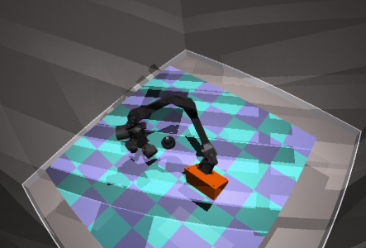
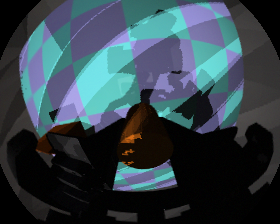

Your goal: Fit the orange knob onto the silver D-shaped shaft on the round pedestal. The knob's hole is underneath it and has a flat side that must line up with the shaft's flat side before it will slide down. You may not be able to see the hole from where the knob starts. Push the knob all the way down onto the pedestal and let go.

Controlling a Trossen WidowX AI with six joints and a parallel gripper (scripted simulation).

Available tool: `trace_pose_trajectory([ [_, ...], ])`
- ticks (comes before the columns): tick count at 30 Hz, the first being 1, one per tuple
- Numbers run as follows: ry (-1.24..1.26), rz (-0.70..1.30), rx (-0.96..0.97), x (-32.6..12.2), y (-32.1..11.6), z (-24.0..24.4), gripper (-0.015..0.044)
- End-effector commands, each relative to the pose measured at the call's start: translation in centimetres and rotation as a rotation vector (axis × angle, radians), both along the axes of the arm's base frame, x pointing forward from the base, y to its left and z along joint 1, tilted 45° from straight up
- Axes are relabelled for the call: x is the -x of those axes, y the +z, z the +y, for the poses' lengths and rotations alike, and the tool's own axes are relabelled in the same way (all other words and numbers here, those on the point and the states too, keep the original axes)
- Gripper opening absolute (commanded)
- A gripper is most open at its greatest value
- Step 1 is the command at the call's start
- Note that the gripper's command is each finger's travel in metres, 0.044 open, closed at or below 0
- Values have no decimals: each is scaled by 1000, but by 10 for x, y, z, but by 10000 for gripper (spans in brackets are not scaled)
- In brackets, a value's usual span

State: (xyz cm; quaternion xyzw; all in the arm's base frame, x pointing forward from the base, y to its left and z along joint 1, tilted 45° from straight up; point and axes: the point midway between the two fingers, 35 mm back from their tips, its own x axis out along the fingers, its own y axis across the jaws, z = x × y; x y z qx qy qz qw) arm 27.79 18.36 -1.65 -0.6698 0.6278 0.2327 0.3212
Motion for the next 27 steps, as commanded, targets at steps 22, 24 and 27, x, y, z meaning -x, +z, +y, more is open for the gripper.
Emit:
trace_pose_trajectory([
  [22, 1, 3, -15, -26, 37, -53, 0],
  [24, 1, 3, -15, -28, 40, -58, 0],
  [27, 2, 2, -15, -30, 45, -67, 0],
])
